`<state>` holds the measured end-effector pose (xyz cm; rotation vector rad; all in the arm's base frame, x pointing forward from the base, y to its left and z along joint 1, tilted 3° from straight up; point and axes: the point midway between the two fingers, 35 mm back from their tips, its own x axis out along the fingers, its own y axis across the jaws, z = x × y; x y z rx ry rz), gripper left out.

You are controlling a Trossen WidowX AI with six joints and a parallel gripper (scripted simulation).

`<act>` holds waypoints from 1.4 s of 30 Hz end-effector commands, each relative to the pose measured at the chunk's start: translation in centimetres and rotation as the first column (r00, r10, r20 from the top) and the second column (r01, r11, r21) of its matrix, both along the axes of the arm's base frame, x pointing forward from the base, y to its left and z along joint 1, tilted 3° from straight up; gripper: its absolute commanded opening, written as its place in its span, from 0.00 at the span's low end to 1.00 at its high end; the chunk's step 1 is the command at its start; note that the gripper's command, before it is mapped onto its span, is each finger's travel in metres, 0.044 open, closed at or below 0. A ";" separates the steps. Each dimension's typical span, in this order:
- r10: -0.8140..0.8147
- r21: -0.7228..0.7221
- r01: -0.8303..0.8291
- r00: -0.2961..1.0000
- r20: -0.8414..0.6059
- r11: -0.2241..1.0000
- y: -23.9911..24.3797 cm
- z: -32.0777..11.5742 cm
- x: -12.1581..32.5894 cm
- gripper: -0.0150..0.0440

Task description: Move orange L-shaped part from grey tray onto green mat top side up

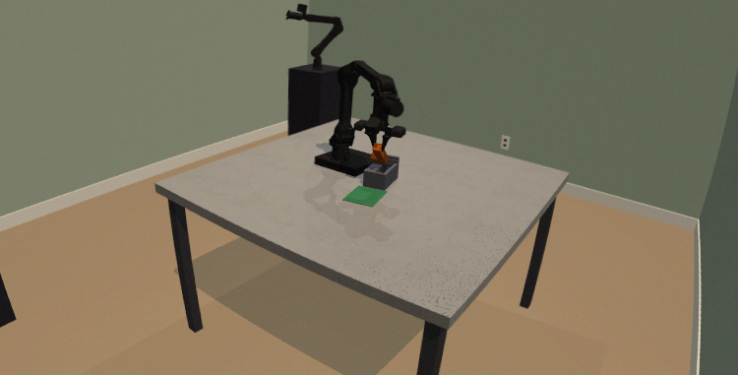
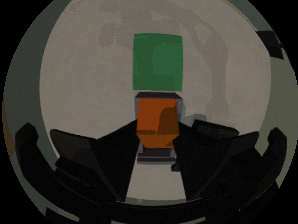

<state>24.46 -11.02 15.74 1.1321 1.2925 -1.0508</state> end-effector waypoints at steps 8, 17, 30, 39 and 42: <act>0.003 -0.005 -0.003 1.000 0.003 1.000 -5.2 -0.2 0.5 0.25; 0.003 -0.009 -0.003 1.000 0.003 1.000 -9.5 -0.3 0.8 0.25; 0.003 -0.010 -0.003 1.000 0.003 1.000 -10.8 -1.2 0.9 0.25; 0.003 -0.010 -0.003 1.000 0.003 1.000 -10.8 -2.6 1.0 0.25; 0.003 -0.010 -0.003 1.000 0.003 1.000 -10.7 -3.1 1.0 0.25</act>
